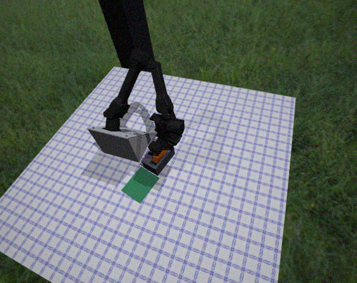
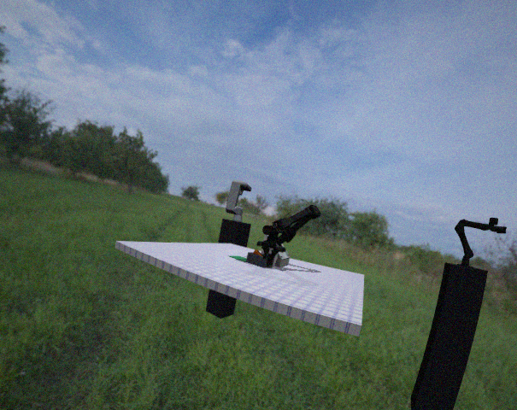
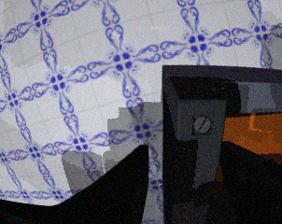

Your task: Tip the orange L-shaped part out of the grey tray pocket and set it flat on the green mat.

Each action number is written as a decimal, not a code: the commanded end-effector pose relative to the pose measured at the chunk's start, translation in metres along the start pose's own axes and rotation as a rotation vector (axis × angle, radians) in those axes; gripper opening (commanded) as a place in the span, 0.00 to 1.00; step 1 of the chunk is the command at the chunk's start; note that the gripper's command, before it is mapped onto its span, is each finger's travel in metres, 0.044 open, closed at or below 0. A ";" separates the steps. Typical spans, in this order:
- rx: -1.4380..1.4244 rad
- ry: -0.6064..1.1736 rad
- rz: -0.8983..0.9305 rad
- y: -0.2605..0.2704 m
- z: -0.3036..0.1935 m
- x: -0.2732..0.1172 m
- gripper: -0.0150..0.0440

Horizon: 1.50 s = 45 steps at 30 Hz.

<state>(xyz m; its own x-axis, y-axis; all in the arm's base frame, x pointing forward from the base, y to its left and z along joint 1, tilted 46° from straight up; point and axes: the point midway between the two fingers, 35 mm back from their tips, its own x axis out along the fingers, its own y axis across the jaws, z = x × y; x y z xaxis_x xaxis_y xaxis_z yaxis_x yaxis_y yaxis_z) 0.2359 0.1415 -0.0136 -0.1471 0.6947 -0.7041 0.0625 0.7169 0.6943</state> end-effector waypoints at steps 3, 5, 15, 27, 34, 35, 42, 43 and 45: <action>0.012 0.010 0.005 -0.001 -0.003 0.011 0.56; 0.012 0.010 0.005 0.000 -0.003 0.013 0.56; 0.012 0.010 0.005 0.000 -0.004 0.013 0.56; 0.005 -0.001 0.008 0.002 -0.001 0.008 0.56; 0.012 0.010 0.005 0.012 -0.003 -0.002 0.56; 0.012 0.009 0.004 0.011 -0.002 -0.005 0.56; 0.013 0.006 -0.006 0.000 0.002 -0.074 0.56; 0.012 0.008 -0.004 -0.001 0.000 -0.087 0.56; 0.012 0.009 -0.001 -0.002 -0.002 -0.097 0.56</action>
<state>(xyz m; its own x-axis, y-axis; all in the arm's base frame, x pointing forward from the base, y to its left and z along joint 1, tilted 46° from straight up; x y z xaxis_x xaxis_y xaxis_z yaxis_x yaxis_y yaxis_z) 0.2483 0.0914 0.0363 -0.1539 0.6935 -0.7038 0.0856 0.7189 0.6898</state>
